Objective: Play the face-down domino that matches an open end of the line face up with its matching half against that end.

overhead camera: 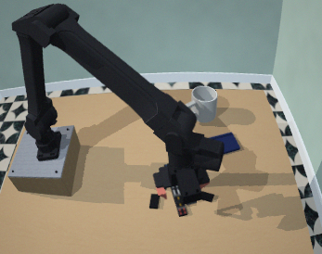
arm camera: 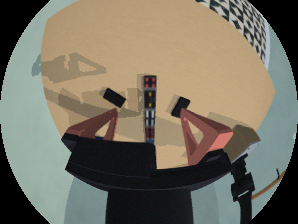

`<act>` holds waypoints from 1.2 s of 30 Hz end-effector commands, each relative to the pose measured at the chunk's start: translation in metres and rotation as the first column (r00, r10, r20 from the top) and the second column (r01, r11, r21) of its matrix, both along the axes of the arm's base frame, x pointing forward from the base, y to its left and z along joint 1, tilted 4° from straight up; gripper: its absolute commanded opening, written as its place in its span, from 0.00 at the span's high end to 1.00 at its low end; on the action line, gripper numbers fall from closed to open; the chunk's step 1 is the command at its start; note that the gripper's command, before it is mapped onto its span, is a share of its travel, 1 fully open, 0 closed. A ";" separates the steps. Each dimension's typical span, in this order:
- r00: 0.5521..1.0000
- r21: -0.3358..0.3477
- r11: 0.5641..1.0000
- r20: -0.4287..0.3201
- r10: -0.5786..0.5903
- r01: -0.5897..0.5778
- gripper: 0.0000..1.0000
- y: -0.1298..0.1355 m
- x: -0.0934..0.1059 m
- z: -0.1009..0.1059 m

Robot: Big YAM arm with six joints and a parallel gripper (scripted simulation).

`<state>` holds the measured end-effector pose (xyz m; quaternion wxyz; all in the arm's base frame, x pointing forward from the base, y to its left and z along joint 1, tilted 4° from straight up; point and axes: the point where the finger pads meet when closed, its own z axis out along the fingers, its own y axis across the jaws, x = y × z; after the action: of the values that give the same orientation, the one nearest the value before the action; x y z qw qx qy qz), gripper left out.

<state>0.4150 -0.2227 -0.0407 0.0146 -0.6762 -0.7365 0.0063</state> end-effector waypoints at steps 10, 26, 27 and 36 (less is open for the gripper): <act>1.000 -0.007 1.000 0.014 0.000 0.000 0.06 -0.003 0.005 0.005; 1.000 -0.005 1.000 0.009 0.000 0.000 0.06 -0.002 0.003 0.004; 1.000 -0.005 1.000 0.009 0.000 0.000 0.06 -0.002 0.003 0.004; 1.000 -0.003 1.000 0.005 0.000 0.000 0.06 0.057 -0.034 0.045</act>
<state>0.3712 -0.1809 -0.0337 0.0415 -0.6737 -0.7377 0.0143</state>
